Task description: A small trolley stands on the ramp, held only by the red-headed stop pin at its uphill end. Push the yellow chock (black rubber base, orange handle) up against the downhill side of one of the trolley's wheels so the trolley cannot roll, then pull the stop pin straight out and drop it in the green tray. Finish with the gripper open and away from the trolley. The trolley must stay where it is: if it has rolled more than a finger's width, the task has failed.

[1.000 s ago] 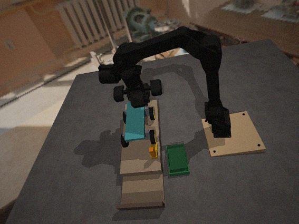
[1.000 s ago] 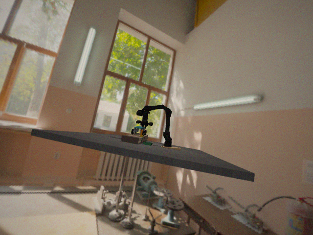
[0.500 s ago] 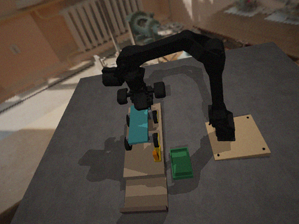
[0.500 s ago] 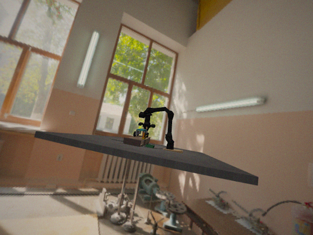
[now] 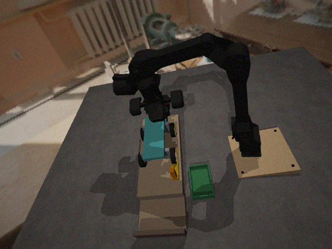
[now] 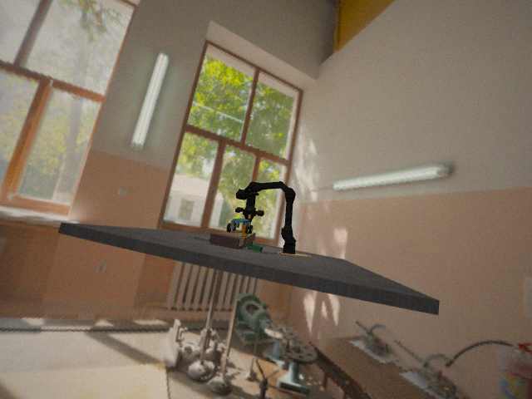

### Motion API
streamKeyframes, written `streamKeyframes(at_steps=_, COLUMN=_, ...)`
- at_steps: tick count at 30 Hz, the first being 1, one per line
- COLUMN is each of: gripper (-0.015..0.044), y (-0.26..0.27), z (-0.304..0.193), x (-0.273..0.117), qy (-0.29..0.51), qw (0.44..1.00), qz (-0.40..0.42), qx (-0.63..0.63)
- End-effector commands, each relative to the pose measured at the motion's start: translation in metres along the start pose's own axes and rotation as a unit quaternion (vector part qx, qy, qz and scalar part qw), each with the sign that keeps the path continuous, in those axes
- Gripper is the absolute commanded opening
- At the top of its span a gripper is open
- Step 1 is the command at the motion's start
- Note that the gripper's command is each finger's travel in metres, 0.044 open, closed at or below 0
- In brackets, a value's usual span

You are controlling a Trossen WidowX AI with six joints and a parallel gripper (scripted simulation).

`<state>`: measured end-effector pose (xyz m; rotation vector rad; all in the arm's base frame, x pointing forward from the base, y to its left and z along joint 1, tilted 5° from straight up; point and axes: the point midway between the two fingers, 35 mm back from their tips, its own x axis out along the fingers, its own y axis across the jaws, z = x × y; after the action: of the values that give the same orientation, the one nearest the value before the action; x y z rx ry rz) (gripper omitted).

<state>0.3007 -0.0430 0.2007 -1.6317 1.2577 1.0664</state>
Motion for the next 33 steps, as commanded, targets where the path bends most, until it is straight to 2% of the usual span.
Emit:
streamKeyframes(at_steps=1, gripper=0.0, y=0.0, z=-0.001, x=-0.006, qy=0.001, qw=1.0, qz=-0.006, qx=0.003)
streamKeyframes(at_steps=33, gripper=0.0, y=0.0, z=-0.002, x=-0.016, qy=0.001, qw=1.0, qz=-0.006, qx=0.003)
